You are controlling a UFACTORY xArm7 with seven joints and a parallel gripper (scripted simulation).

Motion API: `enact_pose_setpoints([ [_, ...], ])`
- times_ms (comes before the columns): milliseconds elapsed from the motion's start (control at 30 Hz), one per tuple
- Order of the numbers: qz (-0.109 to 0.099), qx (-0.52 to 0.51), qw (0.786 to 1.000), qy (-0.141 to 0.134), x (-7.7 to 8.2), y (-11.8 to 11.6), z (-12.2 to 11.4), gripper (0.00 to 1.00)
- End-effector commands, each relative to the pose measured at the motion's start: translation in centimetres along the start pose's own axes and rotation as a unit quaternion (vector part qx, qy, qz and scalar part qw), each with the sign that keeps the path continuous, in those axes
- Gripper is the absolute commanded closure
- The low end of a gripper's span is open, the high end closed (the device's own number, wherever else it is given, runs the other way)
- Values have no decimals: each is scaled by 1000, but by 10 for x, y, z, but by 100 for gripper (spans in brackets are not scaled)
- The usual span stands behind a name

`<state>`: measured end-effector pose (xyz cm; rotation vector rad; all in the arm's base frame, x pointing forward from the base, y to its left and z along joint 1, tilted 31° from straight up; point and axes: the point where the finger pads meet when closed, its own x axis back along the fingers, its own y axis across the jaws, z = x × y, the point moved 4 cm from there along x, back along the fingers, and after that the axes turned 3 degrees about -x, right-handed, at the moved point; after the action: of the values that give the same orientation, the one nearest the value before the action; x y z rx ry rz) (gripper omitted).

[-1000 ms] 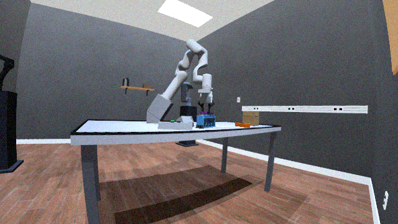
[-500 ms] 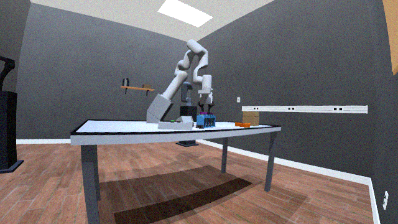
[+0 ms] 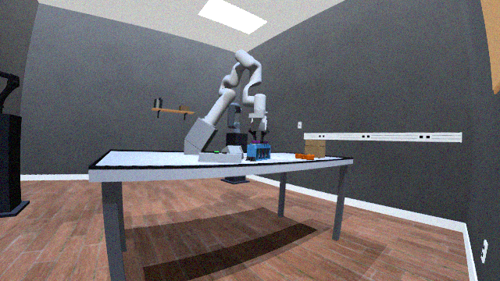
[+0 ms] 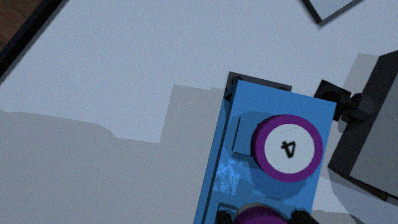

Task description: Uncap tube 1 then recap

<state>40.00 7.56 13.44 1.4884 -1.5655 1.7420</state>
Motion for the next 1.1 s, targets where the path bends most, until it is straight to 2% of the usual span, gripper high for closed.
enact_pose_setpoints([
  [0, 1, 0, 1000, 1, 0, -1, 0, 100],
  [200, 1, 0, 1000, 1, 0, -1, 1, 100],
  [733, 1, -140, 990, 0, 0, -1, 0, 100],
  [1067, 1, -238, 971, 0, 0, -1, 0, 100],
])
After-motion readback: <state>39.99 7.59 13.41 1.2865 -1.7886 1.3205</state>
